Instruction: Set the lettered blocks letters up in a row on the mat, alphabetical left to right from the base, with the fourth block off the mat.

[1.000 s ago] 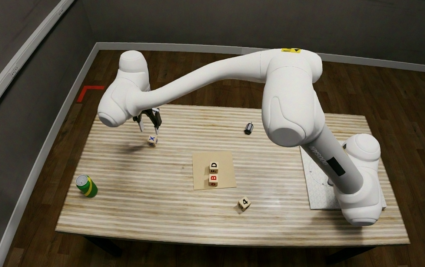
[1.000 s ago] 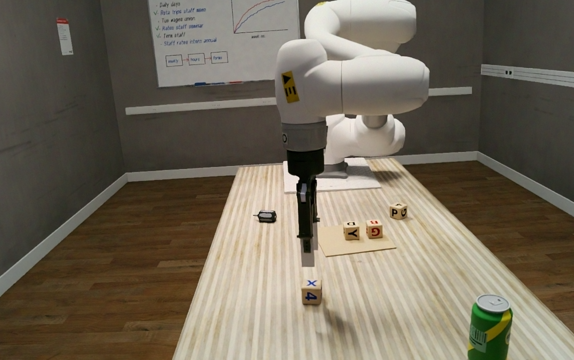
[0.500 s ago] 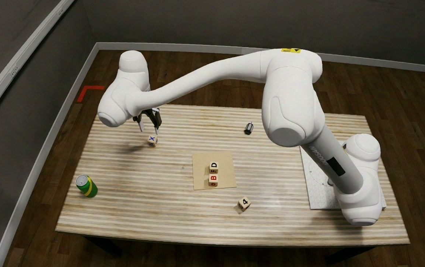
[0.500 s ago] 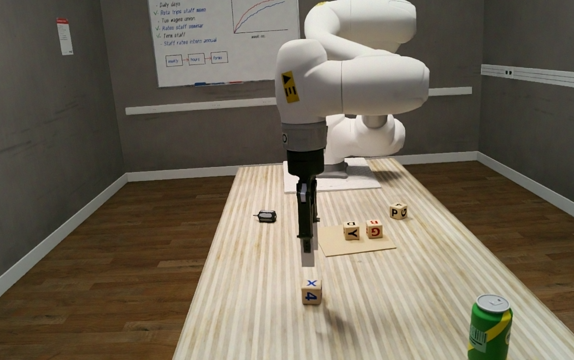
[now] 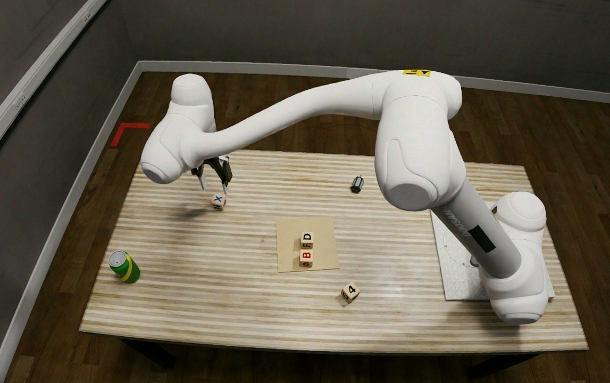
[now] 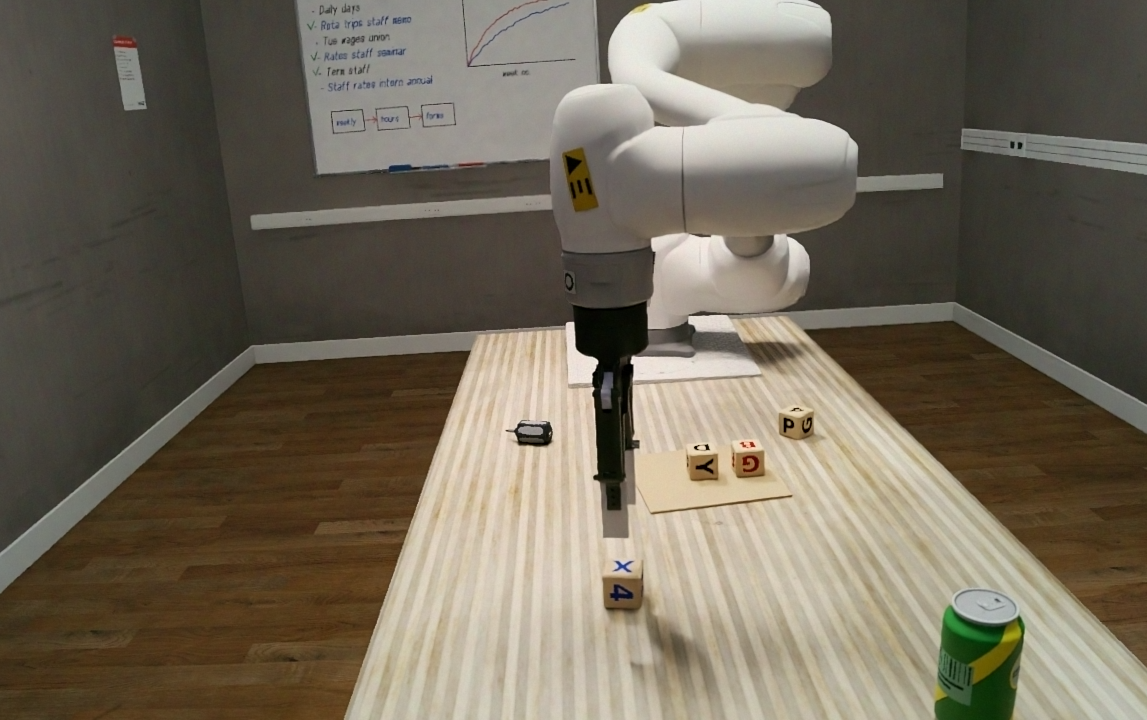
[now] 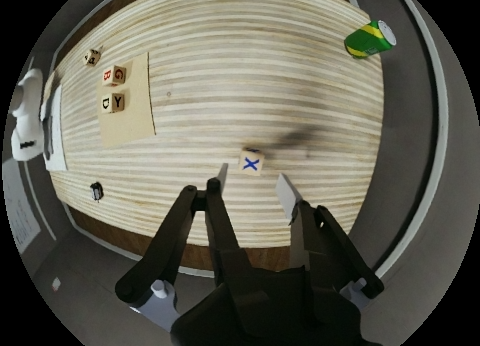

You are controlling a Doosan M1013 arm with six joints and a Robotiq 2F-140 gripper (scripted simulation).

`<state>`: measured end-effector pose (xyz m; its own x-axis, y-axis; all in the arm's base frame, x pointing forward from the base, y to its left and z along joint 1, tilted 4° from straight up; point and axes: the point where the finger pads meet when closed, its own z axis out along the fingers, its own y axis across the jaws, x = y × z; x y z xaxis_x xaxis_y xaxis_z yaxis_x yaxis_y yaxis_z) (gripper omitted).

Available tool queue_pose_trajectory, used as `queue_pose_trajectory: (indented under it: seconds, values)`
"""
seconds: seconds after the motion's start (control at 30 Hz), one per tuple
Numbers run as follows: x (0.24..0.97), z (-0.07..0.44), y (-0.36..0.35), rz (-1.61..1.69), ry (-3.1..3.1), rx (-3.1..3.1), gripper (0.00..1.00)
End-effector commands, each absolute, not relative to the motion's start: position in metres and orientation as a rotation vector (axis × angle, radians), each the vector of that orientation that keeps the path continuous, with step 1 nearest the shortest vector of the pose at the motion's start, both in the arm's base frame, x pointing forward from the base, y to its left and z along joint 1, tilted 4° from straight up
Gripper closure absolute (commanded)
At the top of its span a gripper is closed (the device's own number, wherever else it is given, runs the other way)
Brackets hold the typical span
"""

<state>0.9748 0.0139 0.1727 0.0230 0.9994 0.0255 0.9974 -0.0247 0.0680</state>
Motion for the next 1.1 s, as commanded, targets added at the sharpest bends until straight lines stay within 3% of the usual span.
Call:
queue_pose_trajectory:
  seconds: [0.0, 1.07]
  values:
    - [0.975, 0.172, 0.014, 0.105, 2.171, 2.224, 0.47]
    - [0.978, 0.133, 0.015, 0.105, 2.171, 2.224, 0.47]
